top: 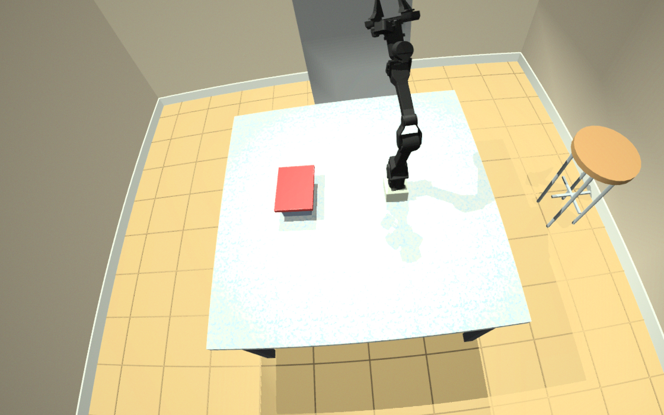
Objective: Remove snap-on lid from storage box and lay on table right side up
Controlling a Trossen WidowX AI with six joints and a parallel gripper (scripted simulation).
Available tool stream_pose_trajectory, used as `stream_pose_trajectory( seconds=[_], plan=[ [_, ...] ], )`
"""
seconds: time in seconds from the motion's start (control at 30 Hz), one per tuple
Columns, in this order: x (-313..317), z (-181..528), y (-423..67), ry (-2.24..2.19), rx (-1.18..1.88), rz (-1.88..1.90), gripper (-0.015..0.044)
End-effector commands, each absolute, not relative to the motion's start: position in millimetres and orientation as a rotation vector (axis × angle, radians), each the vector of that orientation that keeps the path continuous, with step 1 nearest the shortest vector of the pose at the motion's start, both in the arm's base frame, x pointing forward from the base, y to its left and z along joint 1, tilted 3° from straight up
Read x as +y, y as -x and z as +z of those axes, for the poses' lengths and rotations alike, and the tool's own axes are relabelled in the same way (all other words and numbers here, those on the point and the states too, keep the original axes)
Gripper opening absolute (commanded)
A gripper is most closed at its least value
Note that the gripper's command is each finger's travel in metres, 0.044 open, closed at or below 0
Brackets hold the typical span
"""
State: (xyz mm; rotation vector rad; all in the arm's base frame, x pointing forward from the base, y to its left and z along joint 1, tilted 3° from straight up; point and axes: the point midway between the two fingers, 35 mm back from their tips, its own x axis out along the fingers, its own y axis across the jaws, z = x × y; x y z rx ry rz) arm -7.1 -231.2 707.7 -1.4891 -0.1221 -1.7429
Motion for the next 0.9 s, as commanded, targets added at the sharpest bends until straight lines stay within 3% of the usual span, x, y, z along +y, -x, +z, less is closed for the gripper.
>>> stream_pose_trajectory(
  seconds=[0.0,0.2,0.53,0.87],
  plan=[
    [-233,706,6,1.477,-0.128,-1.736,0.0374],
    [-277,659,-35,1.07,-0.277,-1.514,0.0235],
    [-314,565,-125,0.407,-0.38,-1.166,0.0235],
    [-298,461,-214,-0.183,-0.314,-0.911,0.0235]
  ],
)
